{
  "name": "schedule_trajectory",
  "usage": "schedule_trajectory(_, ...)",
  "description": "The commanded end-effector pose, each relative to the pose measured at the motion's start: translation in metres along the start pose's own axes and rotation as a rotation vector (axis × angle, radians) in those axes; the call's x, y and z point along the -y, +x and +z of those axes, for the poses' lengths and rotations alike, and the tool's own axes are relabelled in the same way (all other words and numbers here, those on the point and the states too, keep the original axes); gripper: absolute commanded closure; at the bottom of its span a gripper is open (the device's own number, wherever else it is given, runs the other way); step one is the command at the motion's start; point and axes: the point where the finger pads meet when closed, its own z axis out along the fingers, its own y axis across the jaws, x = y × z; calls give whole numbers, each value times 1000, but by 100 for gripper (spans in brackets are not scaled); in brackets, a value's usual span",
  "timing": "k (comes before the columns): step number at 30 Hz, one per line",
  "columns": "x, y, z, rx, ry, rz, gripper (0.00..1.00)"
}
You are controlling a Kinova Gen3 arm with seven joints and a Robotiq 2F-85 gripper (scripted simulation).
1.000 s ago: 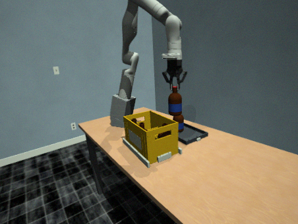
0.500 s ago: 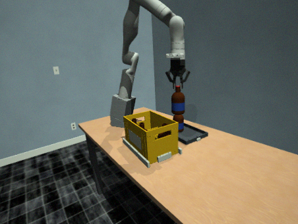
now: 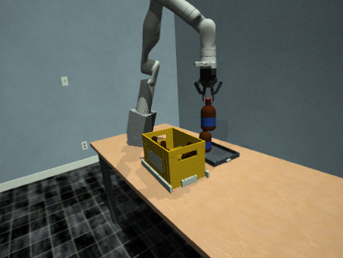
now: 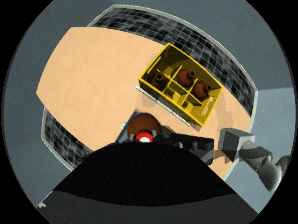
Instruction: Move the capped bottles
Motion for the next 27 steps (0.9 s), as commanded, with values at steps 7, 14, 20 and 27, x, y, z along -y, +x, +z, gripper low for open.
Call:
schedule_trajectory(7, 9, -11, 0, 0, 1, -5, 100)
schedule_trajectory(14, 17, -22, 0, 1, 1, -9, 100)
schedule_trajectory(20, 19, -25, -1, -1, 1, -2, 100)
schedule_trajectory(27, 27, -36, 0, 0, 1, -7, 100)
